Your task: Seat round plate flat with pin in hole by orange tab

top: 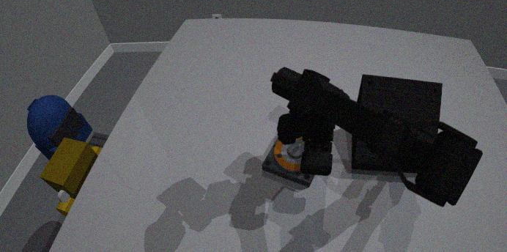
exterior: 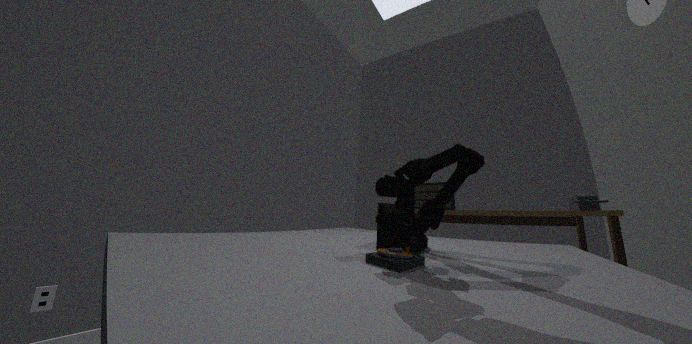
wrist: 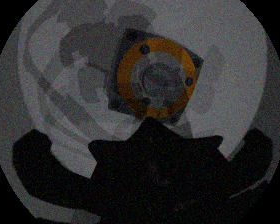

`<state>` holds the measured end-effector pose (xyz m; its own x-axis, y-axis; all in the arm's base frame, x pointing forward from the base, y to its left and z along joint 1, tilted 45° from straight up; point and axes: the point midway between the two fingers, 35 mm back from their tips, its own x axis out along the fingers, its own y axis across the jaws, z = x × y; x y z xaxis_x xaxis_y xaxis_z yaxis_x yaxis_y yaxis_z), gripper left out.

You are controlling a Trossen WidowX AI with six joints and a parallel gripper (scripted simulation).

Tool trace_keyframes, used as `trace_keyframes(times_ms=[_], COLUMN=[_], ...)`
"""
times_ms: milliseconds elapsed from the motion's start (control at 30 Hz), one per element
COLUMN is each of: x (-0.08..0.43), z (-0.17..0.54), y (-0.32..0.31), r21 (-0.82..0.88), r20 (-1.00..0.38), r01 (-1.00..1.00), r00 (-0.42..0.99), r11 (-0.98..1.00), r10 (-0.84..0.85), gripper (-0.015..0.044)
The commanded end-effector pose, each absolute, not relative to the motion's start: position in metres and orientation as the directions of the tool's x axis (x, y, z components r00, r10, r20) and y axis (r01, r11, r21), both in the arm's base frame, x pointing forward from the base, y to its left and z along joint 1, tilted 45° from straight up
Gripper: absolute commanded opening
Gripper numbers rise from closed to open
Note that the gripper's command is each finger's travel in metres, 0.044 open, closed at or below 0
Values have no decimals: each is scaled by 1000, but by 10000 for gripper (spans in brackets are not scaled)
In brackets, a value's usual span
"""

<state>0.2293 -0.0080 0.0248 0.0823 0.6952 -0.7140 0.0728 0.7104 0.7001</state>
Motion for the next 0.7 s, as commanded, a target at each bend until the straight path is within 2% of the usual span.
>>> trace_keyframes(times_ms=[0,667], x=[232,247], z=[30,45], y=[-3,11], r21=[703,704], r20=[-711,-710], r01=[70,70], r00=[88,88], r11=[707,706], r10=[698,699], gripper=[0,0])
